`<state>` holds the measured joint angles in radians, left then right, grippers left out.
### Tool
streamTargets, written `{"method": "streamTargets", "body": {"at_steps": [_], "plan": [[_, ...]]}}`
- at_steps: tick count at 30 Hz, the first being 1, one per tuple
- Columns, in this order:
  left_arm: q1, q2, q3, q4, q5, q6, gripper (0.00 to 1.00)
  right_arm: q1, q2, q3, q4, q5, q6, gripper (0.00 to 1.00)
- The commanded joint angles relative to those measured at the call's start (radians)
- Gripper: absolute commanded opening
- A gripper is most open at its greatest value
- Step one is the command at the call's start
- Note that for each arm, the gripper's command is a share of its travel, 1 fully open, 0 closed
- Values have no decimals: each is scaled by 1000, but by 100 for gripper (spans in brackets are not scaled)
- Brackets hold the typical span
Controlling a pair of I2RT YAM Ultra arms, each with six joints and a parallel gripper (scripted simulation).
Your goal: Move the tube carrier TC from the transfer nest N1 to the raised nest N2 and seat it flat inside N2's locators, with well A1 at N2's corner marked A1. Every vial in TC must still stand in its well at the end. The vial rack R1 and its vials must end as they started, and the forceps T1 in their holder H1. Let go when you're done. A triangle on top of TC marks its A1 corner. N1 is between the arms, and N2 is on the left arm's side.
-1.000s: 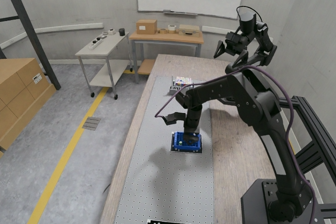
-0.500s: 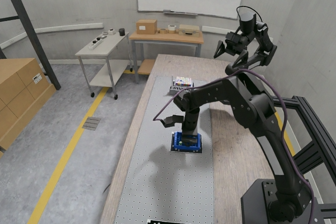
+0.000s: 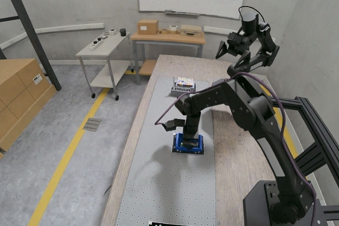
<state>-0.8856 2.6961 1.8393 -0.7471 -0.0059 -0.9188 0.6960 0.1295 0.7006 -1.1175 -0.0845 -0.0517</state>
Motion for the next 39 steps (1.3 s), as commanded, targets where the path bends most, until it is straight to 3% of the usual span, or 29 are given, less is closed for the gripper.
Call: {"method": "streamTargets", "body": {"at_steps": [1, 22, 23, 27, 34, 39], "plan": [[6, 8, 32, 25, -14, 0, 100, -11, -2, 28, 6, -9, -11, 100], [8, 37, 42, 47, -14, 1, 100, -11, -2, 28, 6, -9, -11, 100], [8, 37, 42, 47, -14, 1, 96, -11, -2, 28, 6, -9, -11, 100], [8, 37, 42, 47, -14, 1, 96, -11, -2, 28, 6, -9, -11, 100], [0, 23, 18, 54, -22, -6, 83, -11, -2, 28, 6, -9, -11, 100], [-2, 20, 1, 64, -22, -8, 80, -11, -2, 28, 6, -9, -11, 100]]}}
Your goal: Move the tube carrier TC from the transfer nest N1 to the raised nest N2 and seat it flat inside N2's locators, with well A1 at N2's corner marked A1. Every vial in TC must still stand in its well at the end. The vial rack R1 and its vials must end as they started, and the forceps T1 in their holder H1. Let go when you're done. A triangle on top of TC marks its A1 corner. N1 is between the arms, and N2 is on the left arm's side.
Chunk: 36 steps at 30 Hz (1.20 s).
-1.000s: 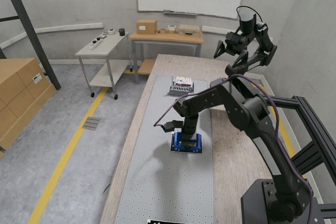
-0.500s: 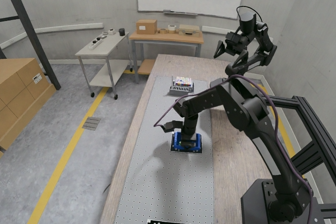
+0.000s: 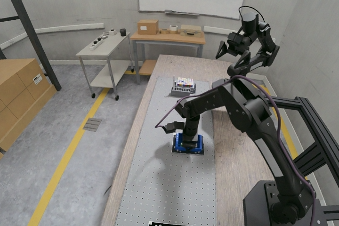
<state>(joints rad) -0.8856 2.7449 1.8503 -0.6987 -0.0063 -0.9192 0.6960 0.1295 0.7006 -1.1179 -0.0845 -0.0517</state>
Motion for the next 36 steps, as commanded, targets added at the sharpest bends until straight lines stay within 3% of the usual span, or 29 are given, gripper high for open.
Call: {"method": "streamTargets", "body": {"at_steps": [1, 2, 3, 7, 17, 23, 31, 36], "plan": [[-3, -30, -14, 17, -22, -10, 69, -11, -2, 28, 6, -9, -11, 100], [-5, -32, -17, 19, -21, -11, 80, -11, -2, 28, 6, -9, -11, 100], [-6, -35, -19, 4, -22, -11, 84, -11, -2, 28, 6, -9, -11, 100], [-7, -52, -24, -20, -22, -10, 84, -11, -2, 28, 6, -9, -11, 100], [-13, -246, 0, -211, -21, -16, 84, -11, -2, 28, 6, -9, -11, 100], [-14, -257, 15, -233, -22, -8, 84, -11, -2, 28, 6, -9, -11, 100], [29, -314, -104, -139, -25, 55, 84, -11, -2, 28, 6, -9, -11, 100], [100, -402, -283, -50, -32, 146, 84, 3, 31, 33, 145, 4, -12, 100]]}}
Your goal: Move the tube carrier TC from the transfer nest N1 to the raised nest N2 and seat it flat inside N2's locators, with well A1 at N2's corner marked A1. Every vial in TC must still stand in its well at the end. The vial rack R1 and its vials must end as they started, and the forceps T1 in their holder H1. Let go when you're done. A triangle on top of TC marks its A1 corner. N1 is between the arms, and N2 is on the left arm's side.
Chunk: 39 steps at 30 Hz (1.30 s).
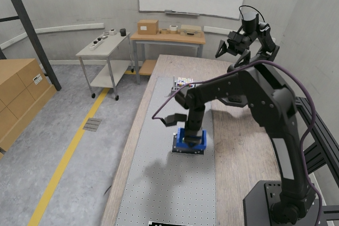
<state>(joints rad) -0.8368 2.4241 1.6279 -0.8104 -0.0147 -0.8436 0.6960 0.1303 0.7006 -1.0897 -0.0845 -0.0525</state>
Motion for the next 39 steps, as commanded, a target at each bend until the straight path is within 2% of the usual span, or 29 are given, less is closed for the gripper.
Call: {"method": "streamTargets", "body": {"at_steps": [1, 3, 12, 18, 20, 21, 35, 37, 39], "plan": [[65, -98, -93, 77, -25, 88, 84, 6, 44, 33, 154, 4, -12, 100], [65, -98, -93, 77, -25, 88, 84, 6, 44, 33, 154, 4, -12, 100], [252, -242, -375, 211, -20, 300, 84, 58, 250, -10, 641, -52, -16, 100], [377, -293, -476, 259, -20, 429, 84, 151, 415, -27, 942, -33, 7, 100], [377, -293, -476, 259, -20, 429, 84, 151, 415, -27, 942, -33, 7, 100], [402, -302, -492, 270, -16, 457, 84, 177, 509, -36, 1032, -15, 8, 100], [729, -338, -588, 317, -8, 764, 84, 375, 1082, -71, 1654, 26, 27, 100], [729, -338, -588, 317, -8, 764, 84, 375, 1082, -71, 1654, 26, 27, 100], [781, -329, -579, 320, -5, 813, 84, 402, 1219, -81, 1767, 33, 29, 100]]}}
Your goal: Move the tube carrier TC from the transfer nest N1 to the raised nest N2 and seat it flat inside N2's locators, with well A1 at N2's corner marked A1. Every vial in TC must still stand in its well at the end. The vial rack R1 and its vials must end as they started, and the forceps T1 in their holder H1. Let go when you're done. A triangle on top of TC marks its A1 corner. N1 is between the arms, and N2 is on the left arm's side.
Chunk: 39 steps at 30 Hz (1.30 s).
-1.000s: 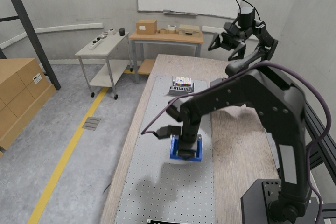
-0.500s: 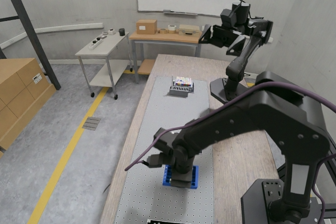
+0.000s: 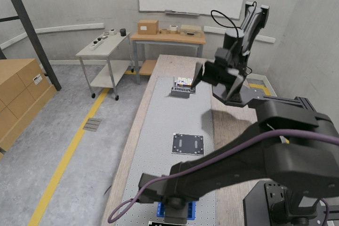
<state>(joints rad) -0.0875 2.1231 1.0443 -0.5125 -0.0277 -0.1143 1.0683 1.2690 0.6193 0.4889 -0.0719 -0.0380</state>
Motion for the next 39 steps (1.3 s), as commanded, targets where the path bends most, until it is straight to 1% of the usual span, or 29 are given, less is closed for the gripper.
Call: {"method": "streamTargets", "body": {"at_steps": [1, 7, 13, 15, 16, 18, 21, 26, 39], "plan": [[57, -27, 4, 23, 7, 106, 84, 43, 126, -6, 227, 22, 16, 100], [210, -13, 25, -1, 3, 237, 84, 116, 396, -30, 465, 33, 23, 100], [339, 27, 72, -30, -7, 340, 84, 168, 688, -44, 637, 41, 26, 100], [339, 27, 72, -30, -7, 340, 84, 168, 688, -44, 637, 41, 26, 100], [350, 32, 84, -36, -2, 350, 84, 172, 730, -36, 678, 43, 28, 100], [349, 30, 91, -38, -1, 353, 84, 173, 742, -37, 691, 43, 28, 100], [343, 30, 93, -2, -1, 346, 84, 174, 740, -36, 701, 44, 28, 100], [346, 71, 78, 38, 8, 347, 84, 174, 745, -33, 706, 45, 28, 100], [351, 74, 78, 21, 0, 347, 84, 174, 746, -32, 707, 46, 28, 100]]}}
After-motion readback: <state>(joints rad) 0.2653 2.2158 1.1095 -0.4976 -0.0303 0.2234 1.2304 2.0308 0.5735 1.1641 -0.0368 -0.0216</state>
